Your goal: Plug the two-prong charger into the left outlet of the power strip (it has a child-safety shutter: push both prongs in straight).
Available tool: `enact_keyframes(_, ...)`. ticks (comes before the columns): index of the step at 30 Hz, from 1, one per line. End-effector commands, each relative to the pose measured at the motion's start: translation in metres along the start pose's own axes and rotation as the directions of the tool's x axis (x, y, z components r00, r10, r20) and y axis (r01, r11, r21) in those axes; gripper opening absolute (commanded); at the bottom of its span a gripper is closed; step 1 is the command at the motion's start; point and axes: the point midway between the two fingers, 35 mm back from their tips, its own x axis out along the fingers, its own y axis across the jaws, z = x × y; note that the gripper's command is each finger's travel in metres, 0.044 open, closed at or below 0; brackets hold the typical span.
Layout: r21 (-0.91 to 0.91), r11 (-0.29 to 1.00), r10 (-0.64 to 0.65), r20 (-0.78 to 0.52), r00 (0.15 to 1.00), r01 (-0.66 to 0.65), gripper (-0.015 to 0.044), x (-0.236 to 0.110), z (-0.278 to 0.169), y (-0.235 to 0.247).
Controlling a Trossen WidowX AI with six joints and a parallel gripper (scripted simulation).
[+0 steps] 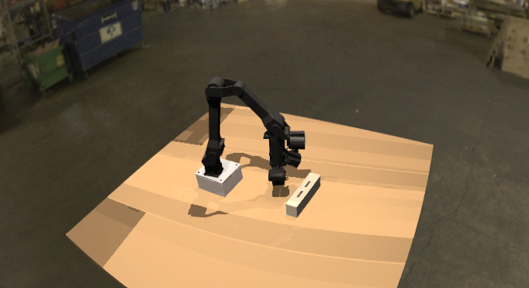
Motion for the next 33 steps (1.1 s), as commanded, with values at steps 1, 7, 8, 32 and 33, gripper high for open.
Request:
enact_keyframes(1,0.058,0.998,0.007,-0.001,1.0,-0.007,0.0,0.002,0.001,0.0)
enact_keyframes(7,0.152,0.988,0.012,-0.003,1.0,-0.011,0.0,0.004,0.002,0.0)
enact_keyframes(8,0.167,0.986,0.013,-0.003,1.0,-0.012,0.0,0.004,0.002,0.0)
enact_keyframes(32,0.405,0.914,0.026,-0.008,1.0,-0.02,0.0,0.01,0.012,-0.006)
enact_keyframes(33,0.407,0.913,0.026,-0.008,1.0,-0.02,0.0,0.01,0.013,-0.006)
